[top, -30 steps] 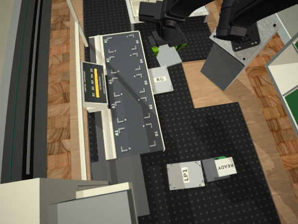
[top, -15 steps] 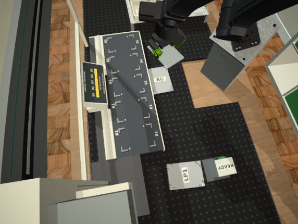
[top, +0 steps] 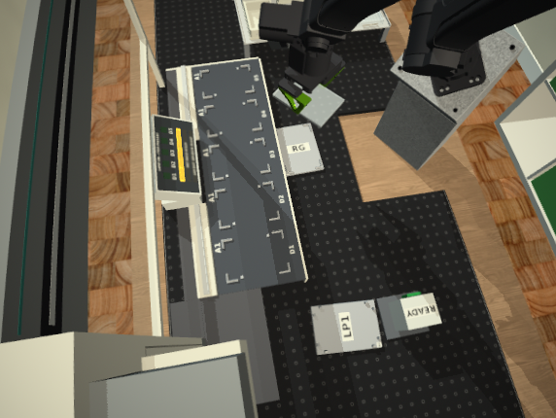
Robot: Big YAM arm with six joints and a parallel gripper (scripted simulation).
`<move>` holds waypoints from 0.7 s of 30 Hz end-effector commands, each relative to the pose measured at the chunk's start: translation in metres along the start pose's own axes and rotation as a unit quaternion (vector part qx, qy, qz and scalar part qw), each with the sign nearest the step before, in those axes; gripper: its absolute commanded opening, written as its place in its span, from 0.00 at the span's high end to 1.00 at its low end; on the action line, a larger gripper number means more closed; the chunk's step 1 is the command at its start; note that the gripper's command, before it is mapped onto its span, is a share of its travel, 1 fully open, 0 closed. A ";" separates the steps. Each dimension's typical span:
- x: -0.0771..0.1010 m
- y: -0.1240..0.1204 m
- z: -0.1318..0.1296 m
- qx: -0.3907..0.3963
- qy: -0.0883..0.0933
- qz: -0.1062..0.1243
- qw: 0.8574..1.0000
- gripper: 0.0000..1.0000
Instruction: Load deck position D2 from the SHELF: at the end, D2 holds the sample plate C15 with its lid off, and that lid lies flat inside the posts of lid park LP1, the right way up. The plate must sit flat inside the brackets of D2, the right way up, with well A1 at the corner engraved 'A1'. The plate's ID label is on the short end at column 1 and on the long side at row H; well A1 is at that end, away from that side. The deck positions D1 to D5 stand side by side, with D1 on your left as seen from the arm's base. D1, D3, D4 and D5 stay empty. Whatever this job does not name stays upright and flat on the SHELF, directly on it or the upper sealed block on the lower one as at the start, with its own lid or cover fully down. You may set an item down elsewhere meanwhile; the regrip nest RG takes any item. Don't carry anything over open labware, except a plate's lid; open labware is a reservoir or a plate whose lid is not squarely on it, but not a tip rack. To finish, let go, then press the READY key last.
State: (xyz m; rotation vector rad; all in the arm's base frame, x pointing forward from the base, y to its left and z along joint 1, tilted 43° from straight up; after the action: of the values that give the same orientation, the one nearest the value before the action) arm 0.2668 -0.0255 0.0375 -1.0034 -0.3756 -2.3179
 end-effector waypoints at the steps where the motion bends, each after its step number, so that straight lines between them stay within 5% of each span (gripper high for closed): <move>1: 0.005 0.004 0.001 0.043 0.005 -0.012 0.999 1.00; 21: 0.005 0.004 0.001 0.202 0.003 -0.012 0.979 1.00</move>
State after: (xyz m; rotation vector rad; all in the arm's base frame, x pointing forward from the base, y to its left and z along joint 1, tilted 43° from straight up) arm 0.2668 -0.0254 0.0375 -0.8366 -0.7341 -2.1603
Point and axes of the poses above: the point where the finger pads meet when closed, its own x axis back along the fingers, its own z axis across the jaws, y = z × x, the point moved 2 cm from there along x, back along the fingers, and after that the axes turned 4 degrees about -x, right-handed, at the moved point
